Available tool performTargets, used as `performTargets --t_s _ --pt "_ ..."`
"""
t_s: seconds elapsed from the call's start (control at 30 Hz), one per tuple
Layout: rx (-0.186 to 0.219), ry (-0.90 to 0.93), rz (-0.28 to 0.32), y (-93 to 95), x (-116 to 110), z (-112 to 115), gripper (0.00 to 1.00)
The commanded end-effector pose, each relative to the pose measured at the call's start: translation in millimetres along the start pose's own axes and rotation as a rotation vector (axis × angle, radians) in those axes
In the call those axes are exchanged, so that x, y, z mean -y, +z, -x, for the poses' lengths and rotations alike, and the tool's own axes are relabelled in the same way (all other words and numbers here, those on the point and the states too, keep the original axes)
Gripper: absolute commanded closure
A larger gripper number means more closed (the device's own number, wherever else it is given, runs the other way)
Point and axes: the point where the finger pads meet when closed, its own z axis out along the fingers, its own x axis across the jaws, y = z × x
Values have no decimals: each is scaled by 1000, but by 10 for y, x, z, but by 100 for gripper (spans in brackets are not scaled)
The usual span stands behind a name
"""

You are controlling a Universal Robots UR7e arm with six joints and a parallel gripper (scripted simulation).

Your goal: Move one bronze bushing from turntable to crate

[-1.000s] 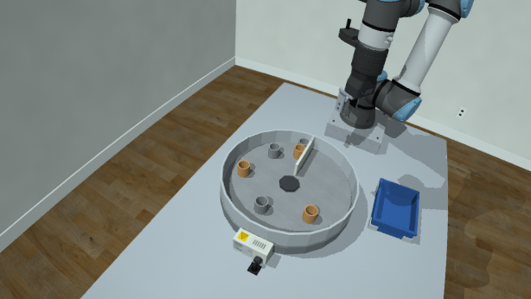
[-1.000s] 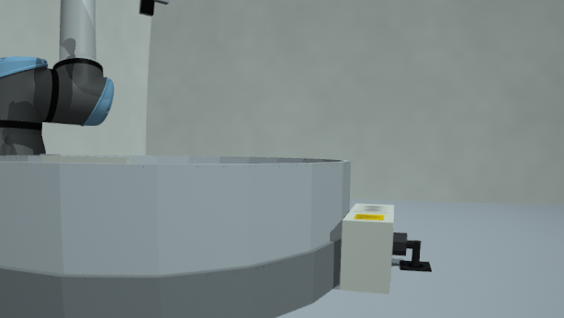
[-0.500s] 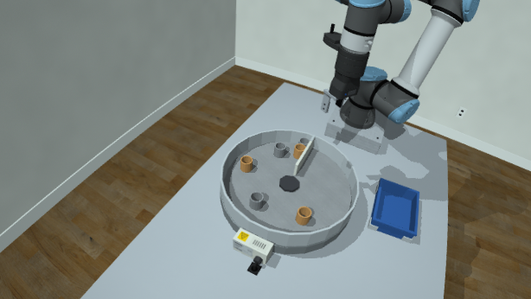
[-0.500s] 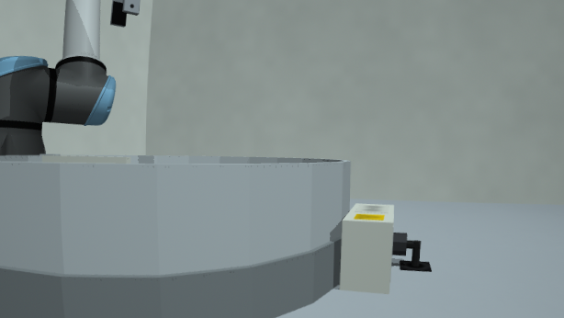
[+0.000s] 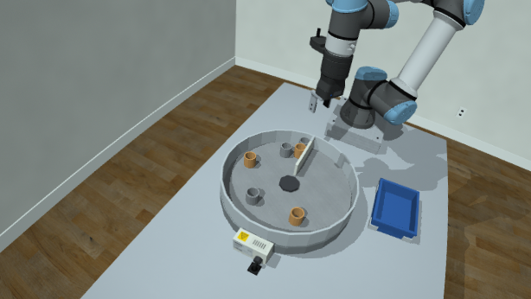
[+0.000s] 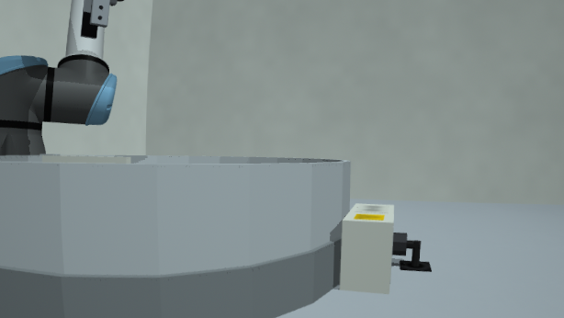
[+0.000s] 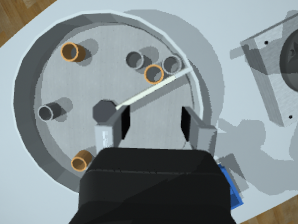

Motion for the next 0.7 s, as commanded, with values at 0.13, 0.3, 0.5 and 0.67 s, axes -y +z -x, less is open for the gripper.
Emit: performTargets --t_s 0.13,0.3,0.5,0.67 --pt "4 -2 3 59 104 24 0" --pt "3 -2 3 175 289 40 0" --pt "2 -2 4 356 576 69 0" --pt "2 -2 4 356 576 69 0"
